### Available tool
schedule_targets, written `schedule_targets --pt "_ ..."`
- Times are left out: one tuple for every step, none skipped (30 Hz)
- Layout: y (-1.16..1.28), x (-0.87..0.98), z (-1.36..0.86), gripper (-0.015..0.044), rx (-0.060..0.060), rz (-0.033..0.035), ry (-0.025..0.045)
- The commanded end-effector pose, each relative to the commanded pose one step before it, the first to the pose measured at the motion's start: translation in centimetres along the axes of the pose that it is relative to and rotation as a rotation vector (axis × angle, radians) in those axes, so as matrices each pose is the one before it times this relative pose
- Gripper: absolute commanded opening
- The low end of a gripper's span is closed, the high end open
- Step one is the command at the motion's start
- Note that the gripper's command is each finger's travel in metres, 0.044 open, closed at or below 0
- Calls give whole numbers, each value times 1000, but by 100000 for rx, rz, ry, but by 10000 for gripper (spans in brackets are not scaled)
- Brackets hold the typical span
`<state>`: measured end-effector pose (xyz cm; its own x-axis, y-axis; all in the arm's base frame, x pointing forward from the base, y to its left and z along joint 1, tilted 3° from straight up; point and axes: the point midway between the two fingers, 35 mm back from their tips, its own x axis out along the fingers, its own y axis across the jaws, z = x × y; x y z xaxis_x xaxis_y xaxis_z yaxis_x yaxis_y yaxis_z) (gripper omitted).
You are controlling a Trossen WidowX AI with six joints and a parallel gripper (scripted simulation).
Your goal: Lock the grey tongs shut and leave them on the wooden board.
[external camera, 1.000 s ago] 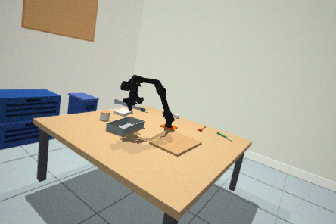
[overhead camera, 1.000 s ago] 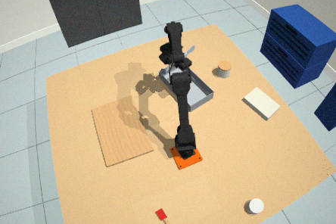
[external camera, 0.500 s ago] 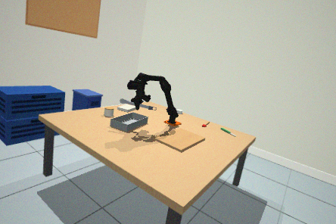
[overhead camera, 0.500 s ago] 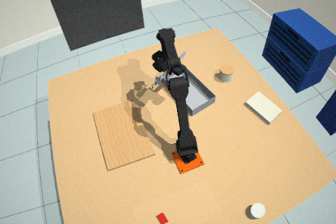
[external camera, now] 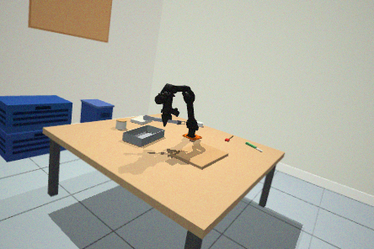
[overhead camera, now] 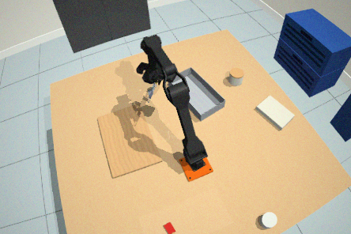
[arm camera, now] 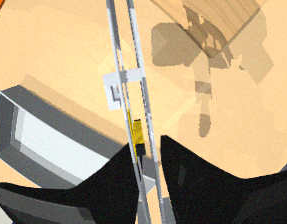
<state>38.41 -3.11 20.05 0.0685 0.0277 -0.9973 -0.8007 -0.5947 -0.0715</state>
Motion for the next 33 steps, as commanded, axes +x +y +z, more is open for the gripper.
schedule_targets --pt "-1075 -654 2030 -150 -9052 -674 883" --pt "-367 -4 524 -150 -2391 58 -133" --pt "-370 -4 520 -150 -2392 57 -131" --pt "-373 -4 517 -150 -2393 56 -130" --pt "-375 -4 513 -150 -2393 56 -128" --pt "-378 -5 510 -150 -2394 55 -127" --pt "-380 -5 506 -150 -2393 54 -125" --pt "-311 -4 406 -150 -1936 43 -100" --pt "-190 -2 244 -150 -1172 26 -60" --pt "-64 -1 81 -150 -391 9 -20" --pt "0 0 0 -150 0 0 0" --pt "0 0 0 -150 0 0 0" --pt "-71 1 78 -150 -332 -53 3" --pt "-131 1 162 -150 -759 -11 -19" --pt "-192 1 236 -150 -1109 -16 -27" --pt "-253 1 311 -150 -1463 -22 -36" --pt "-315 1 385 -150 -1819 -28 -44" --pt "-372 1 452 -150 -2142 -34 -51" --pt "-402 1 483 -150 -2302 -37 -54" --pt "-409 1 486 -150 -2331 -39 -54" --pt "-411 1 483 -150 -2333 -40 -53" --pt "-413 1 479 -150 -2334 -42 -52" --pt "-415 1 476 -150 -2334 -43 -52" --pt "-417 1 472 -150 -2334 -44 -51" --pt "-418 1 469 -150 -2334 -45 -50" --pt "-420 1 465 -150 -2334 -46 -49" --pt "-422 1 462 -150 -2334 -48 -48" --pt "-424 1 459 -150 -2334 -49 -47" --pt "-426 1 455 -150 -2334 -50 -46" --pt "-427 1 452 -150 -2334 -51 -46" --pt "-431 0 448 -150 -2324 -58 -38" --pt "-430 1 445 -150 -2334 -53 -44" --pt "-432 1 441 -150 -2334 -54 -43"
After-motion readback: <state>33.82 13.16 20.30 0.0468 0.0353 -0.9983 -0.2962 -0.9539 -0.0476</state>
